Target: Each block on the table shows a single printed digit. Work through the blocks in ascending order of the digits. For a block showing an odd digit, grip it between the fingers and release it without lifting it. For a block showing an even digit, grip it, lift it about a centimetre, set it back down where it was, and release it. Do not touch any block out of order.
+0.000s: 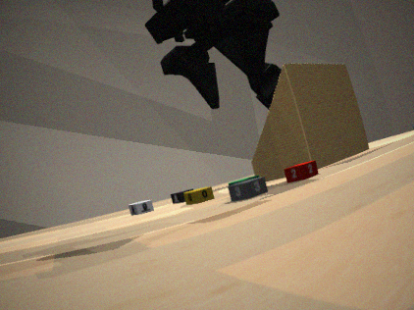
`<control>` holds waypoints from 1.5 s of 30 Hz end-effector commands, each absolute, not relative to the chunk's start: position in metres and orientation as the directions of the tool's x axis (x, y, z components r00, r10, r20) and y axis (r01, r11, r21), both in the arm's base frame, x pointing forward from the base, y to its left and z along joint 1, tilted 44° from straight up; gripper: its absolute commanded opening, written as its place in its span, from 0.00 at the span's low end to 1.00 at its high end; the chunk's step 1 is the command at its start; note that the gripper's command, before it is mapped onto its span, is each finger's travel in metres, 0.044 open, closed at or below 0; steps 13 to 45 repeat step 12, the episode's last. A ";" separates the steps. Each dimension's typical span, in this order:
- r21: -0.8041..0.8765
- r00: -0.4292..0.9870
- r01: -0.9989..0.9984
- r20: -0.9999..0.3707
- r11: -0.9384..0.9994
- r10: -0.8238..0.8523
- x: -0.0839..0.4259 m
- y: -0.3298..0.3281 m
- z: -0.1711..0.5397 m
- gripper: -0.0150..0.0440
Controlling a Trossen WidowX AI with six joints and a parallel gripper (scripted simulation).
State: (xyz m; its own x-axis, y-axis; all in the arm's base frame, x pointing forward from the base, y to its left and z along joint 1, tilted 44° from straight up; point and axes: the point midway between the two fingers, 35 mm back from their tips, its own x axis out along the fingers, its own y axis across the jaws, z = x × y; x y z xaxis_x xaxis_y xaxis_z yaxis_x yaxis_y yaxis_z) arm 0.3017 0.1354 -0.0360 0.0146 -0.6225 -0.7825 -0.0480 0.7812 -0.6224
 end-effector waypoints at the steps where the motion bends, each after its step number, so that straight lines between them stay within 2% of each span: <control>1: -0.654 0.002 -0.031 -0.756 0.756 -0.655 0.264 0.181 -0.071 0.93; 5: -0.679 0.005 -0.013 -0.734 0.734 -0.679 0.240 0.200 -0.089 0.93; 45: -0.679 0.005 -0.013 -0.734 0.734 -0.679 0.240 0.200 -0.089 0.93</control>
